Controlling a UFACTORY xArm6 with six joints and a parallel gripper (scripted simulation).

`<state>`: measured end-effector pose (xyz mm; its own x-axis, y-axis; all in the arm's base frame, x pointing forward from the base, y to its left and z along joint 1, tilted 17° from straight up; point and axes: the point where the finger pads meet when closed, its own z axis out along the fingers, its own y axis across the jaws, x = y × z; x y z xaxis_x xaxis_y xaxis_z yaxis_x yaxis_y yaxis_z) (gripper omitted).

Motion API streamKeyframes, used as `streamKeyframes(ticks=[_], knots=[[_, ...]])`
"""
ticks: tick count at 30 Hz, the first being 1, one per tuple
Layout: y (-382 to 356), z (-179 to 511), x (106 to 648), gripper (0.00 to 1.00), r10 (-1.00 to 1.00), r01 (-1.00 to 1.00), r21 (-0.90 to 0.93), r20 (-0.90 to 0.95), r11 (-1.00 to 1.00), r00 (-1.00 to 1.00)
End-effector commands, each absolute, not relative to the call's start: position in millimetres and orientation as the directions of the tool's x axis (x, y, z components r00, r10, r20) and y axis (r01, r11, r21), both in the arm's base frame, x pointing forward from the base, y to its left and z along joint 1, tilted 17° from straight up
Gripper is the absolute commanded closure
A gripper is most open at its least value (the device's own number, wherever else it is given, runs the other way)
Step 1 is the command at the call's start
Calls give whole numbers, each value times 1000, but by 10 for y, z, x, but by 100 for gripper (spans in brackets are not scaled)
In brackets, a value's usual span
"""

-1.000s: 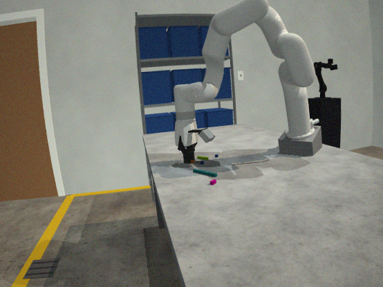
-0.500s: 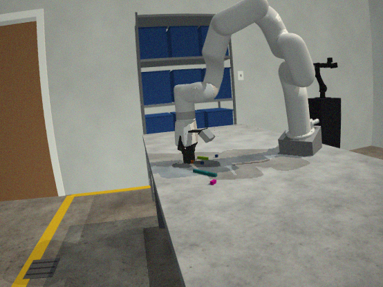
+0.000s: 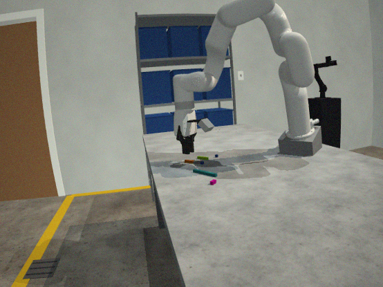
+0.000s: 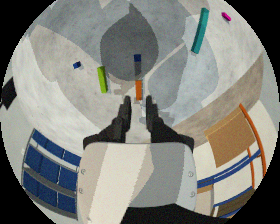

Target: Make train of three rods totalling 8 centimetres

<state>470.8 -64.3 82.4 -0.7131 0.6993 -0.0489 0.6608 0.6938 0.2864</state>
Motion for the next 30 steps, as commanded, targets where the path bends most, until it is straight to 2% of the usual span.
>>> streamKeyframes(ticks=[1,16,17,30], knots=[[-671,987,4674,76,699,661,287,-50,694,-713],[-732,1328,4590,76,699,661,287,-50,694,-713],[-732,1328,4590,0,699,661,287,-50,694,-713],[-732,1328,4590,0,699,661,287,-50,694,-713]])
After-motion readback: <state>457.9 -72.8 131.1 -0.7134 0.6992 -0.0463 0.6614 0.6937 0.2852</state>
